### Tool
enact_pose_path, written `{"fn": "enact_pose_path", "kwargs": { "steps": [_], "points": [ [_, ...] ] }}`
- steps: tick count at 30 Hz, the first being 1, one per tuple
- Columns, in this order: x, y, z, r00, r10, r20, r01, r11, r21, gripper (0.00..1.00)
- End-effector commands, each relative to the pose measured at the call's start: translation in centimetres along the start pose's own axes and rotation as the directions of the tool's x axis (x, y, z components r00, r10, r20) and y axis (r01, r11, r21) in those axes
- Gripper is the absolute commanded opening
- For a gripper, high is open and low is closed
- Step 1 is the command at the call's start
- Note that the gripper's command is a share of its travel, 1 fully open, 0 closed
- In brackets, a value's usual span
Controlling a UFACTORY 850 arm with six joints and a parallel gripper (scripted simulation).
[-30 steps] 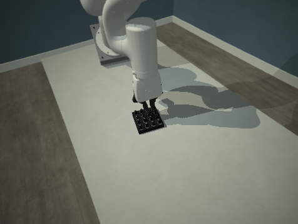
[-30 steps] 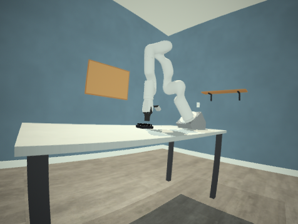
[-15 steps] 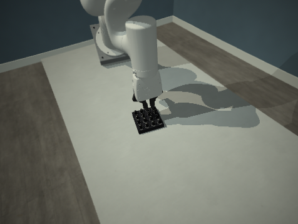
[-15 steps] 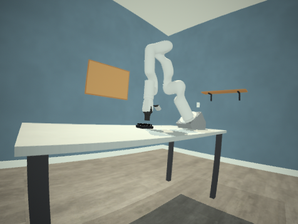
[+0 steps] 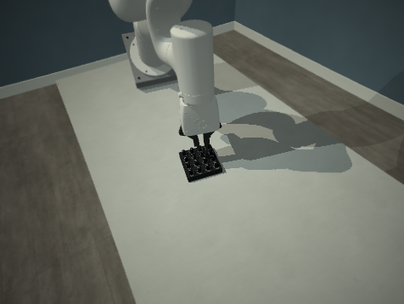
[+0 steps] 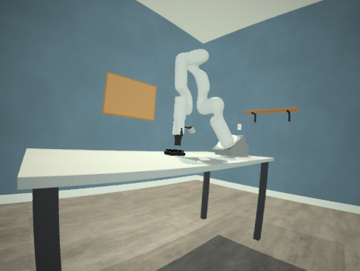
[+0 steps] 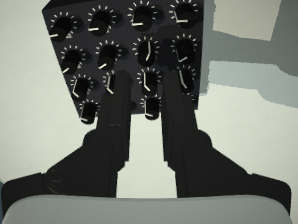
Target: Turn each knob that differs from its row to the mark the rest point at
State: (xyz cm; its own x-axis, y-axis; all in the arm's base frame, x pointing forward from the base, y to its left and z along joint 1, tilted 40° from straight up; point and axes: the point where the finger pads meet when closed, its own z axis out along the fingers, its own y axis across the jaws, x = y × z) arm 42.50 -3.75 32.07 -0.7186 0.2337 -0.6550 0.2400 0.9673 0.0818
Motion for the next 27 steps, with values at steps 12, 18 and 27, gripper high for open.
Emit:
{"fn": "enact_pose_path", "kwargs": {
  "steps": [12, 18, 27],
  "points": [
    [-0.2, -0.1, -0.7, 0.888, 0.461, -0.007, -0.460, 0.887, 0.025, 0.19],
    [-0.2, -0.1, -0.9, 0.802, 0.597, -0.003, -0.597, 0.802, 0.026, 0.19],
    [-0.2, -0.2, -1.3, 0.596, 0.803, 0.004, -0.803, 0.595, 0.026, 0.19]
  ]
}}
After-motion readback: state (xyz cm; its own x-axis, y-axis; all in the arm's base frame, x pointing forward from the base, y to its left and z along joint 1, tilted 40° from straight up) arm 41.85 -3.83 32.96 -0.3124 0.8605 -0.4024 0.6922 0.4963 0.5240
